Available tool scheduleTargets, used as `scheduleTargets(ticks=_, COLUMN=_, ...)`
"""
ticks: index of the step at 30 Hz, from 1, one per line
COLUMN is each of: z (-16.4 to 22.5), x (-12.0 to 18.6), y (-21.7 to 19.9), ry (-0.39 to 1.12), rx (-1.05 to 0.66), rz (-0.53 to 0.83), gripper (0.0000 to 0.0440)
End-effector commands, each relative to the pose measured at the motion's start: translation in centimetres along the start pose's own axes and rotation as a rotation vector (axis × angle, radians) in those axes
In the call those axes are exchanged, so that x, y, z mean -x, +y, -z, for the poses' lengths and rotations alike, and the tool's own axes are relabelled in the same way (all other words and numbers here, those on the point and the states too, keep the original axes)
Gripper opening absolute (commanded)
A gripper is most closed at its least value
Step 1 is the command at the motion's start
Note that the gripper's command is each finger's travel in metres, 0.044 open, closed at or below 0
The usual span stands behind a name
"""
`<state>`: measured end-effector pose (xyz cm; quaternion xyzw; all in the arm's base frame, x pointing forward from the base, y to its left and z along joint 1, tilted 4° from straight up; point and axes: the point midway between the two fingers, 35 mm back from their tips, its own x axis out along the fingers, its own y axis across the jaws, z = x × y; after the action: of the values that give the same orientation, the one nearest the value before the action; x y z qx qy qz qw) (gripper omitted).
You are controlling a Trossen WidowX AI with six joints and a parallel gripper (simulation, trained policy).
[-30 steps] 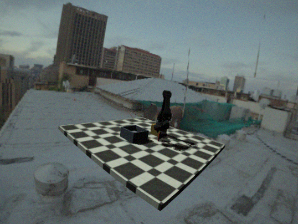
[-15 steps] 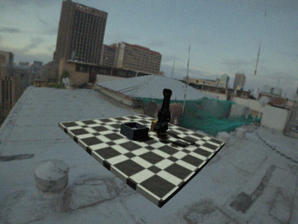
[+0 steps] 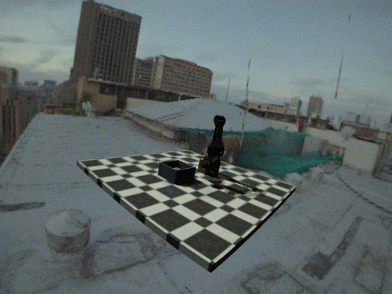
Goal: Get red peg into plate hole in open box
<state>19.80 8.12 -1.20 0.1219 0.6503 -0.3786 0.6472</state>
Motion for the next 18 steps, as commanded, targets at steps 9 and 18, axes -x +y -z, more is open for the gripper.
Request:
scheduleTargets(ticks=9, z=-3.4, x=4.2, y=-0.8, ry=-0.066, rx=-0.032, rz=-0.016, gripper=0.0000)
scheduleTargets(ticks=18, z=-7.1, x=6.9, y=-1.7, ry=-0.101, rx=-0.125, rz=-0.033, gripper=0.0000)
